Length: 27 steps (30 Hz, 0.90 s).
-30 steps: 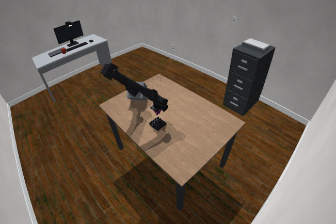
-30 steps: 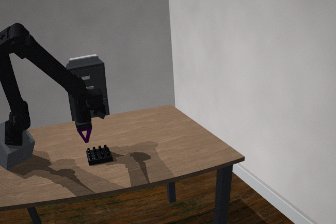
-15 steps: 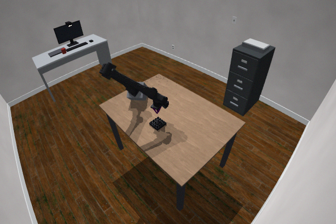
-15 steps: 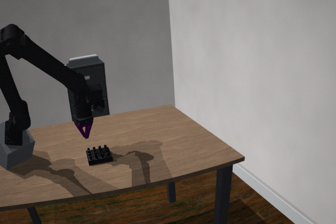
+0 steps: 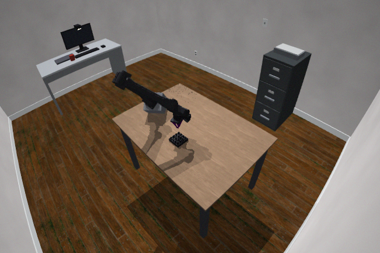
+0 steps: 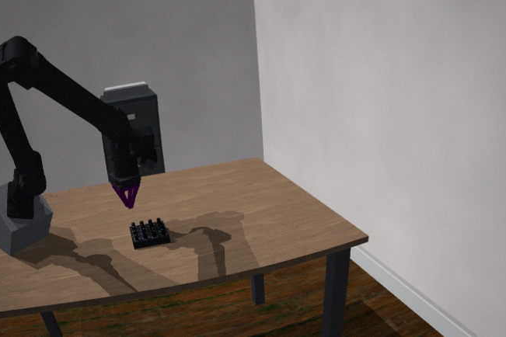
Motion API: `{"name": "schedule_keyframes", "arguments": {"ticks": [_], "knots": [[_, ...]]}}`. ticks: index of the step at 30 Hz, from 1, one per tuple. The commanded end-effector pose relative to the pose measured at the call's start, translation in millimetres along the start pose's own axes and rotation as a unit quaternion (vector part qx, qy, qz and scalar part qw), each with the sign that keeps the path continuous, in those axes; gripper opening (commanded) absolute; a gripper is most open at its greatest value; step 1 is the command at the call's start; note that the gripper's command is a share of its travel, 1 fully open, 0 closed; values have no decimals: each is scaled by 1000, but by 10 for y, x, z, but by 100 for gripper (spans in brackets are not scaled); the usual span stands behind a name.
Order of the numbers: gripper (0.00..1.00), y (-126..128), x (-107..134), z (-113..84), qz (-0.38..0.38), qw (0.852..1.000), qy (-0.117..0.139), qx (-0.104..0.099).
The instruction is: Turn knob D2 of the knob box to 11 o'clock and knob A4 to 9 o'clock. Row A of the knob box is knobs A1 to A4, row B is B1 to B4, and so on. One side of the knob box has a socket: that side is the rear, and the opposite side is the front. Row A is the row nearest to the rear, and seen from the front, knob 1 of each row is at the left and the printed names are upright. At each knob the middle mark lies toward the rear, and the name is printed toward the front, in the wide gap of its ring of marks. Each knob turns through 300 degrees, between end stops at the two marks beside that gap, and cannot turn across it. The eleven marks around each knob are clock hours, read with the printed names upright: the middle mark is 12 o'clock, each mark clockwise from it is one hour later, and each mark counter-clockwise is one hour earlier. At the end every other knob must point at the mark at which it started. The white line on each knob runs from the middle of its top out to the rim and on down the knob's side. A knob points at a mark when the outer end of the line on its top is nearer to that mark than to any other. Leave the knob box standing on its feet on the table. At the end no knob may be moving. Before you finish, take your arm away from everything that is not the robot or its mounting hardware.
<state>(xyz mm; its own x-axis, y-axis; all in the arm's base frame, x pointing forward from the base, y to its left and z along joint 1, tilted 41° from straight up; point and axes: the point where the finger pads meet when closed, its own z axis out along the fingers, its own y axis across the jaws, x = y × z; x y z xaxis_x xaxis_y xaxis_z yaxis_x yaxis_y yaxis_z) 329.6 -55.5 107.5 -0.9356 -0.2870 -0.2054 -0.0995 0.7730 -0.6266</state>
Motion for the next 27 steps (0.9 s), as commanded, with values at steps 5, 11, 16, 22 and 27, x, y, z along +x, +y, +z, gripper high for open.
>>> {"name": "schedule_keyframes", "arguments": {"ticks": [5, 11, 16, 22, 27], "knots": [[18, -43, -93, -49, -3, 1000, -7, -1], [18, -43, -93, -49, -3, 1000, -7, -1], [18, -43, -93, -49, -3, 1000, -7, -1], [18, -42, -87, -23, -1, 1000, -6, 0], [18, -10, -55, 28, -3, 1000, -4, -1]]}}
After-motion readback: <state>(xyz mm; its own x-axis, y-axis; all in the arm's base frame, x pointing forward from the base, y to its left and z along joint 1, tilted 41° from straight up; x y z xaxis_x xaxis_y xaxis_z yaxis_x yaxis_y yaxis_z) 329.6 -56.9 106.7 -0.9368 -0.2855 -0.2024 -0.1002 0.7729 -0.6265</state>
